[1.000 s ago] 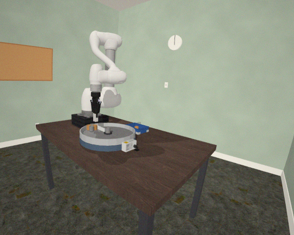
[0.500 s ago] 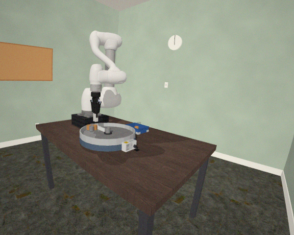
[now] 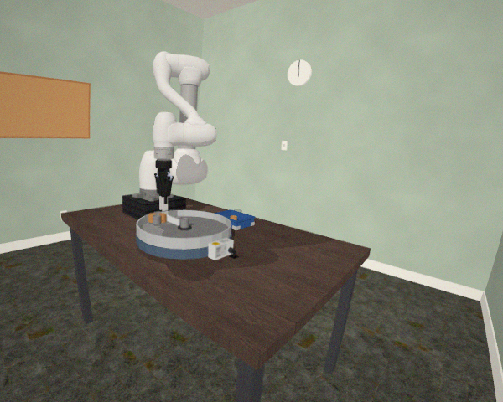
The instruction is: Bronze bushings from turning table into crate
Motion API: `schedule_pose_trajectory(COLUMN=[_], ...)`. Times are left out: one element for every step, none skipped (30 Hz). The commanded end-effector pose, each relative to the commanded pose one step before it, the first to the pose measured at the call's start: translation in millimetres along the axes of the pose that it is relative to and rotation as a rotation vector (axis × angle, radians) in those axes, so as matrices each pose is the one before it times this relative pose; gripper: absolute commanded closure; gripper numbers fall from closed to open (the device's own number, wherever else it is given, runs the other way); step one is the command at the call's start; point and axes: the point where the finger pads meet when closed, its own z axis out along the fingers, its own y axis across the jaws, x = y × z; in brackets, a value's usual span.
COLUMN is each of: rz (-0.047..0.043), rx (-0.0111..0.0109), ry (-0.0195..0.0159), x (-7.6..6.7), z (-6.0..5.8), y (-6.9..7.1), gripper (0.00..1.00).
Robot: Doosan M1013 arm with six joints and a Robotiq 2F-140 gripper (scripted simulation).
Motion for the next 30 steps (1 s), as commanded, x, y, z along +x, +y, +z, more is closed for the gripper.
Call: schedule_pose_trajectory(rz=[-0.00001, 0.00000, 0.00000, 0.00000, 0.00000, 0.00000, 0.00000, 0.00000, 0.00000, 0.00000, 0.00000, 0.00000, 0.00000, 0.00000, 0.00000, 0.00000, 0.00000, 0.00000, 0.00000, 0.00000, 0.00000, 0.00000, 0.00000, 0.00000, 0.00000, 0.00000, 0.00000, 0.00000, 0.00000, 0.00000], rx=[-0.00011, 0.00000, 0.00000, 0.00000, 0.00000, 0.00000, 0.00000, 0.00000, 0.00000, 0.00000, 0.00000, 0.00000, 0.00000, 0.00000, 0.00000, 0.00000, 0.00000, 0.00000, 0.00000, 0.00000, 0.00000, 0.00000, 0.00000, 0.00000, 0.00000, 0.00000, 0.00000, 0.00000, 0.00000, 0.00000], ry=[0.00022, 0.00000, 0.00000, 0.00000, 0.00000, 0.00000, 0.00000, 0.00000, 0.00000, 0.00000, 0.00000, 0.00000, 0.00000, 0.00000, 0.00000, 0.00000, 0.00000, 0.00000, 0.00000, 0.00000, 0.00000, 0.00000, 0.00000, 0.00000, 0.00000, 0.00000, 0.00000, 0.00000, 0.00000, 0.00000], x=[-0.06, -0.01, 0.00, 0.00, 0.00, 0.00, 0.00, 0.00, 0.00, 0.00, 0.00, 0.00, 0.00, 0.00, 0.00, 0.00, 0.00, 0.00, 0.00, 0.00, 0.00, 0.00, 0.00, 0.00, 0.00, 0.00, 0.00, 0.00, 0.00, 0.00], z=[6.57, 2.97, 1.44, 0.26, 0.00, 0.00, 0.00, 0.00, 0.00, 0.00, 0.00, 0.00, 0.00, 0.00, 0.00, 0.00, 0.00, 0.00, 0.00, 0.00, 0.00, 0.00, 0.00, 0.00, 0.00, 0.00, 0.00, 0.00, 0.00, 0.00], y=[0.26, 0.01, 0.00, 0.00, 0.00, 0.00, 0.00, 0.00, 0.00, 0.00, 0.00, 0.00, 0.00, 0.00, 0.00, 0.00, 0.00, 0.00, 0.00, 0.00, 0.00, 0.00, 0.00, 0.00, 0.00, 0.00, 0.00, 0.00, 0.00, 0.00], gripper=[0.90, 0.90, 0.90, 0.90, 0.90, 0.90, 0.90, 0.90, 0.90, 0.90, 0.90, 0.90, 0.90, 0.90, 0.90, 0.90, 0.90, 0.90, 0.90, 0.90, 0.90, 0.90, 0.90, 0.90, 0.90, 0.90, 0.90, 0.90, 0.90, 0.90])
